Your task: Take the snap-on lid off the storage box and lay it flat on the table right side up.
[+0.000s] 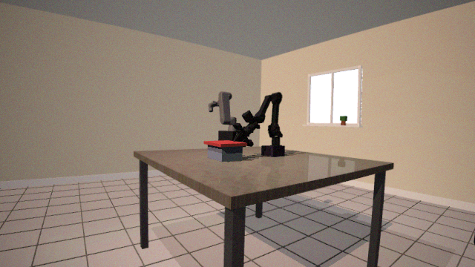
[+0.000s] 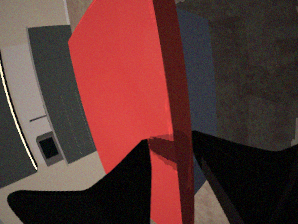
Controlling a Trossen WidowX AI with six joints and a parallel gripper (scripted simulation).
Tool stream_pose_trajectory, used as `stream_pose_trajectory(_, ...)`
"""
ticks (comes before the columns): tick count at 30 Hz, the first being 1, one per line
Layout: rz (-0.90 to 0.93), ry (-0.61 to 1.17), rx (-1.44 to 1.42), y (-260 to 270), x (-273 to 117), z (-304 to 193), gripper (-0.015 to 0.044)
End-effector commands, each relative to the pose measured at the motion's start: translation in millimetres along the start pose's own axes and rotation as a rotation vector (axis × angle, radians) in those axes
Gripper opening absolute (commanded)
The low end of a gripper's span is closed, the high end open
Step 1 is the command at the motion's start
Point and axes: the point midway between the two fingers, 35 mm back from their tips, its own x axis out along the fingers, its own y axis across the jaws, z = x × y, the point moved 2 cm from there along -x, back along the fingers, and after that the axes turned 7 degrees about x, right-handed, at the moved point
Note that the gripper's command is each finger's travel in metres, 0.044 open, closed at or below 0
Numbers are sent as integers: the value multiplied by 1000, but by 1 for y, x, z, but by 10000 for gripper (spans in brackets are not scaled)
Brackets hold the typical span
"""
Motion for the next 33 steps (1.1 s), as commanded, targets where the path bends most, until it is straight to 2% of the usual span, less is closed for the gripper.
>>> stream_pose_trajectory(1,8,0,1,3,-3,0,0)
stream_pose_trajectory(33,8,0,1,8,-7,-1,0)
